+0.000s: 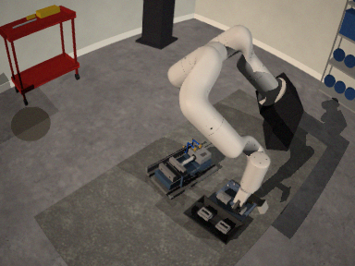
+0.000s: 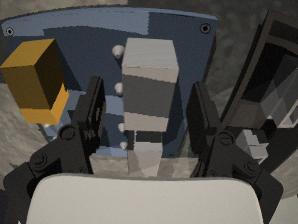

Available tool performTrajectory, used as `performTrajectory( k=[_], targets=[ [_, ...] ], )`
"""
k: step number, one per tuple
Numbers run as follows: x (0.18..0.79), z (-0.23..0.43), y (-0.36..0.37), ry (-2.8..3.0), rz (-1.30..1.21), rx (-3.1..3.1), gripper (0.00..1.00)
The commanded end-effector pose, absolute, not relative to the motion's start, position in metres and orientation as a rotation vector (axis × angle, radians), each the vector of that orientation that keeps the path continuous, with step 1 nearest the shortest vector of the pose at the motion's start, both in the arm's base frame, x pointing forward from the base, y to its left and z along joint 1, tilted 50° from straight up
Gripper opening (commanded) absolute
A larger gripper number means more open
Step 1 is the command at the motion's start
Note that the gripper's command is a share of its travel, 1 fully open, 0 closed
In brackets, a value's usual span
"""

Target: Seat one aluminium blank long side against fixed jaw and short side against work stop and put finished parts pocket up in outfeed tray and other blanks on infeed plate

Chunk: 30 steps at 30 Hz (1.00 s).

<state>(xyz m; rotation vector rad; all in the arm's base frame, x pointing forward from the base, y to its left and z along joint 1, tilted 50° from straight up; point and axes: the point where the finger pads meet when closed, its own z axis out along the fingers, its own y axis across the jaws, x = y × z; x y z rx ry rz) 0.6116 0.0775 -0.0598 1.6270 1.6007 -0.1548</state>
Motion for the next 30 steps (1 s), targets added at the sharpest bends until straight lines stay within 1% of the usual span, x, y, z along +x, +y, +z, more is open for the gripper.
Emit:
performTrajectory(
  k=[1, 22, 23, 30],
  targets=[
    [0.6123, -0.0600, 0.0776, 1.601, -0.153, 1.627, 0.69],
    [0.6125, -0.0603, 0.0774, 1.601, -0.153, 1.627, 0.69],
    [0.6125, -0.0603, 0.0774, 1.601, -0.153, 1.627, 0.00],
    [0.6125, -0.0603, 0.0774, 1.601, -0.153, 1.627, 0.00]
  ],
)
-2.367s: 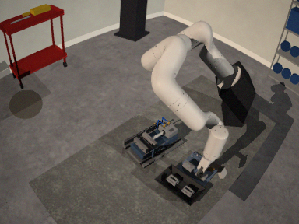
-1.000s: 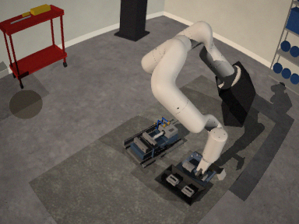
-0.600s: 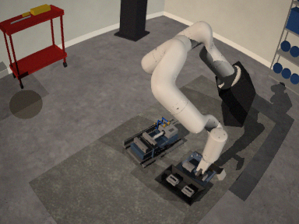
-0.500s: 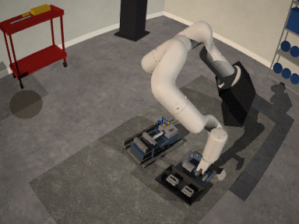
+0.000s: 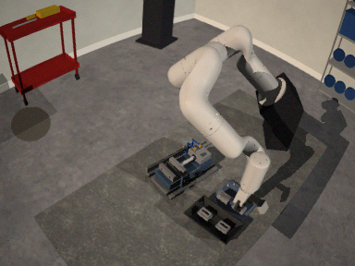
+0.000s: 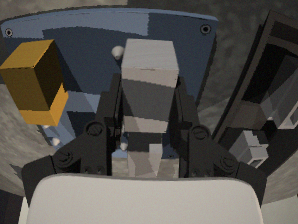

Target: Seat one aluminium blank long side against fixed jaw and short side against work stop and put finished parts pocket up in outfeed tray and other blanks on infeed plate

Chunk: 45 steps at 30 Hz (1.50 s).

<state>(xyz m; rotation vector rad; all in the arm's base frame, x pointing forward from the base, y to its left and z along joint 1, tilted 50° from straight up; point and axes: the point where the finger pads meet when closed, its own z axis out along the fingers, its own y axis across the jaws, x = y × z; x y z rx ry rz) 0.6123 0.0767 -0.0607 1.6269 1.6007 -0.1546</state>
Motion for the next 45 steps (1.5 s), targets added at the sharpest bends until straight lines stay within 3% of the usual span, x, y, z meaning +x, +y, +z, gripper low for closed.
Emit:
performTrajectory(
  k=[1, 45],
  targets=[
    [0.6125, -0.0603, 0.0774, 1.601, -0.153, 1.627, 0.00],
    [0.6101, -0.0568, 0.0806, 1.601, -0.153, 1.627, 0.00]
  ],
)
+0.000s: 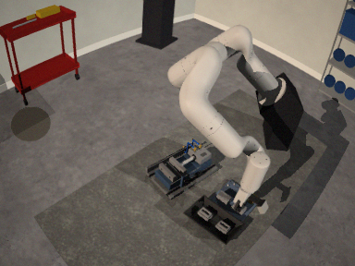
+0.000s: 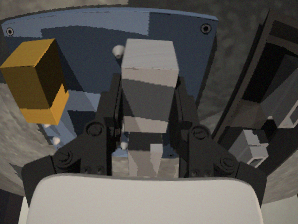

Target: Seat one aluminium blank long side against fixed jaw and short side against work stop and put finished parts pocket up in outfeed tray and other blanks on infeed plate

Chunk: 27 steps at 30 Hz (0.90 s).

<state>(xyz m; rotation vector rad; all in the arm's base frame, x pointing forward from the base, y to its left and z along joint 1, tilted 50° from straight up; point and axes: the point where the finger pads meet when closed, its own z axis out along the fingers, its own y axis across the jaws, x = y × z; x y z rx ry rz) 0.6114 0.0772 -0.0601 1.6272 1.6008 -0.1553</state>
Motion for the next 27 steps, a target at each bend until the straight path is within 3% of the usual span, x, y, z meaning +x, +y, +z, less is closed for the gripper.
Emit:
performTrajectory(
  k=[1, 27],
  targets=[
    [0.609, -0.056, 0.082, 1.601, -0.153, 1.627, 0.00],
    [0.565, 0.008, 0.142, 1.601, -0.153, 1.627, 0.00]
  ],
)
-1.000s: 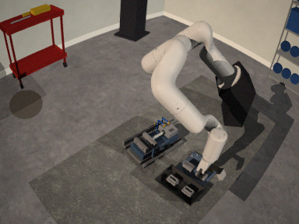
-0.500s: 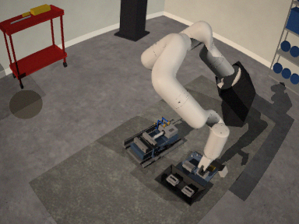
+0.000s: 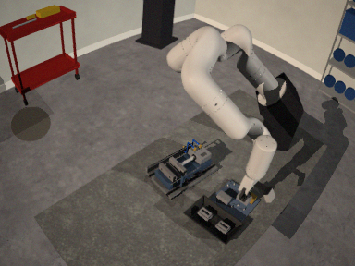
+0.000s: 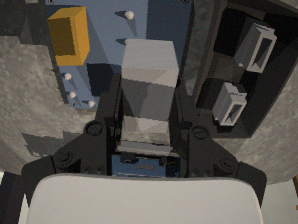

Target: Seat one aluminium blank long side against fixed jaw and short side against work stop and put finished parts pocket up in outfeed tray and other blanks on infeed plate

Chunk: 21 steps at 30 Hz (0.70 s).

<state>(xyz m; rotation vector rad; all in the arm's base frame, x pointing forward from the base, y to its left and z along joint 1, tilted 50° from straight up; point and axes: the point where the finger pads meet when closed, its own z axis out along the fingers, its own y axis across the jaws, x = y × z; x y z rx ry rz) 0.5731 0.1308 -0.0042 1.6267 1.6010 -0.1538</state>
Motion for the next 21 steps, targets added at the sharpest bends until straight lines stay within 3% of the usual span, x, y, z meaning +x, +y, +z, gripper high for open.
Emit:
performTrajectory(
  k=[1, 15, 21],
  targets=[
    [0.565, 0.008, 0.142, 1.601, -0.153, 1.627, 0.00],
    [0.560, 0.017, 0.149, 1.601, -0.153, 1.627, 0.00],
    [0.575, 0.054, 0.117, 1.592, -0.142, 1.654, 0.00]
  ],
)
